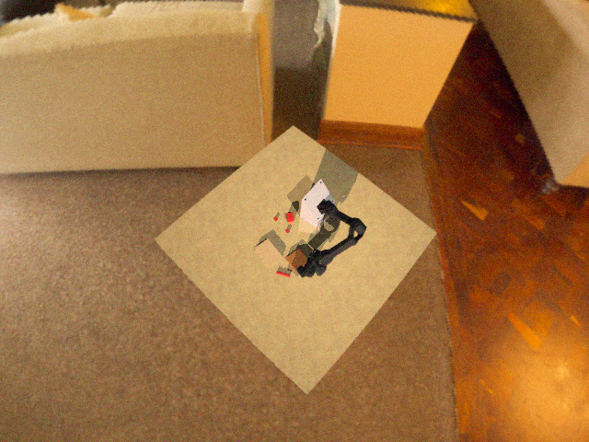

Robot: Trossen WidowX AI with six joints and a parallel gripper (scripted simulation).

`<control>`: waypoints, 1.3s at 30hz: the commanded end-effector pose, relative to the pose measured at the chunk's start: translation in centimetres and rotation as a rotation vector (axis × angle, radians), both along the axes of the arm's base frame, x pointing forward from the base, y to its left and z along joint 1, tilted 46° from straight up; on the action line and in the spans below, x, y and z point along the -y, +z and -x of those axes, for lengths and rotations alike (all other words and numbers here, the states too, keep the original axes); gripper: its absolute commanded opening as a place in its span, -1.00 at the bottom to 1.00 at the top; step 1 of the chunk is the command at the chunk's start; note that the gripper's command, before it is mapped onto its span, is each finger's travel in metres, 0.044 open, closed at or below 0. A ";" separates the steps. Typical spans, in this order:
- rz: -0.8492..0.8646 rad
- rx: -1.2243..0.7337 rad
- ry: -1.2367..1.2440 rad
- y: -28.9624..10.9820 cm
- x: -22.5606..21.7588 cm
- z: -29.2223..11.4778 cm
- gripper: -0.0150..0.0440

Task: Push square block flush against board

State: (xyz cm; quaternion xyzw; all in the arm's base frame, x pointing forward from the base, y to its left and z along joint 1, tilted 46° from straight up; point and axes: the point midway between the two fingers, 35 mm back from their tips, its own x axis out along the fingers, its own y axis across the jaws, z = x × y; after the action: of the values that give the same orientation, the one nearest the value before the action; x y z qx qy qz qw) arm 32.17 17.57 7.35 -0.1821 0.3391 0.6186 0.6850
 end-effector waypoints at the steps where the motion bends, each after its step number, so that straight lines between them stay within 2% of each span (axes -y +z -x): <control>1: 0.003 0.008 -0.004 0.8 -0.5 -0.4 -0.49; 8: 0.002 0.008 -0.004 1.3 -1.0 -0.6 -0.49; 10: 0.000 0.003 0.000 1.7 0.1 -0.3 -0.49; 13: 0.005 0.007 -0.004 4.6 3.1 -0.2 -0.49; 20: 0.005 0.007 -0.004 4.8 3.3 -0.2 -0.49; 25: 0.008 0.022 0.008 2.4 5.5 -2.7 -0.49; 29: 0.007 0.023 0.010 2.3 5.7 -2.8 -0.49; 34: 0.004 0.023 0.010 -1.2 1.9 -2.9 -0.49; 39: 0.004 0.023 0.010 -1.4 1.7 -2.8 -0.49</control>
State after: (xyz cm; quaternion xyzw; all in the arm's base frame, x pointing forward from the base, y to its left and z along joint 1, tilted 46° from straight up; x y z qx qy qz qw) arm 34.97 15.70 6.67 -0.1963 0.3286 0.6227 0.6824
